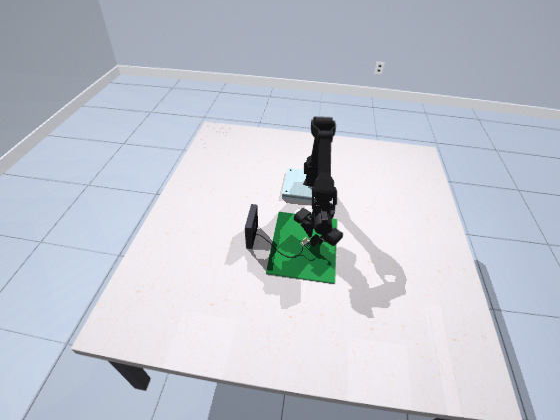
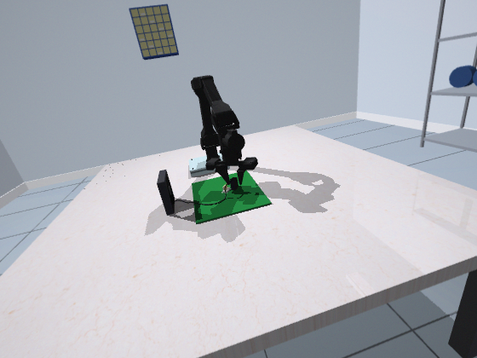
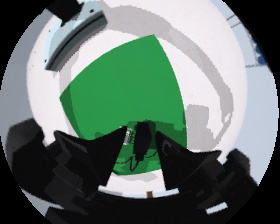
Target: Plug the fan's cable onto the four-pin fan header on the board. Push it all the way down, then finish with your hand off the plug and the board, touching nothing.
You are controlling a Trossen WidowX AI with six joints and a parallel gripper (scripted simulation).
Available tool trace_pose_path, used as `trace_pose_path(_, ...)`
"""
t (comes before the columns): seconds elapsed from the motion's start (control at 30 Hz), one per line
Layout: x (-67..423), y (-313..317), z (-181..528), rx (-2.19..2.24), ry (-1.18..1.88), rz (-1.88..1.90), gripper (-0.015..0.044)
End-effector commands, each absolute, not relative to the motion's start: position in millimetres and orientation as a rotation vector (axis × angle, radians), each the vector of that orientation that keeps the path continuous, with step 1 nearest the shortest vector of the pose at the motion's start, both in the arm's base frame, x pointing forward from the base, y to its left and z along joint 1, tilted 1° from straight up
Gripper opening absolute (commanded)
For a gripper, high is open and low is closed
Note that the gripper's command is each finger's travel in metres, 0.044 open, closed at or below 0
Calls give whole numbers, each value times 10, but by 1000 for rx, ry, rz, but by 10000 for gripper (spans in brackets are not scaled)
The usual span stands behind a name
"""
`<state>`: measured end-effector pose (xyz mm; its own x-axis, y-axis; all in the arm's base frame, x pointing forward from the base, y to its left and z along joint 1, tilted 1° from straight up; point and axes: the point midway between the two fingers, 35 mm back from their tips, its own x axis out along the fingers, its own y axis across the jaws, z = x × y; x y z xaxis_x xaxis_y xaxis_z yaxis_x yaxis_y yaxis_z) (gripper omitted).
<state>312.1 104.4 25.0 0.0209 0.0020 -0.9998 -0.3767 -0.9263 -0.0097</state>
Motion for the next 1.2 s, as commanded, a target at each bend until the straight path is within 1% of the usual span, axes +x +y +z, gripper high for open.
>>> trace_pose_path(0.0, 3122, 1043, 251, -2028, 387, 1986, 125)
trace_pose_path(0.17, 3122, 1043, 251, -2028, 387, 1986, 0)
trace_pose_path(0.27, 3124, 1044, 278, -2028, 386, 1987, 0)
trace_pose_path(0.37, 3125, 1045, 639, -2025, 382, 1994, 0)
trace_pose_path(0.43, 3116, 1042, 752, -2024, 381, 1996, 0)
trace_pose_path(0.6, 3135, 1025, 738, -2021, 386, 1993, 0)
trace_pose_path(0.77, 3249, 689, 727, -1975, 463, 1944, 0)
trace_pose_path(1.17, 3210, 705, 744, -1976, 460, 1946, 0)
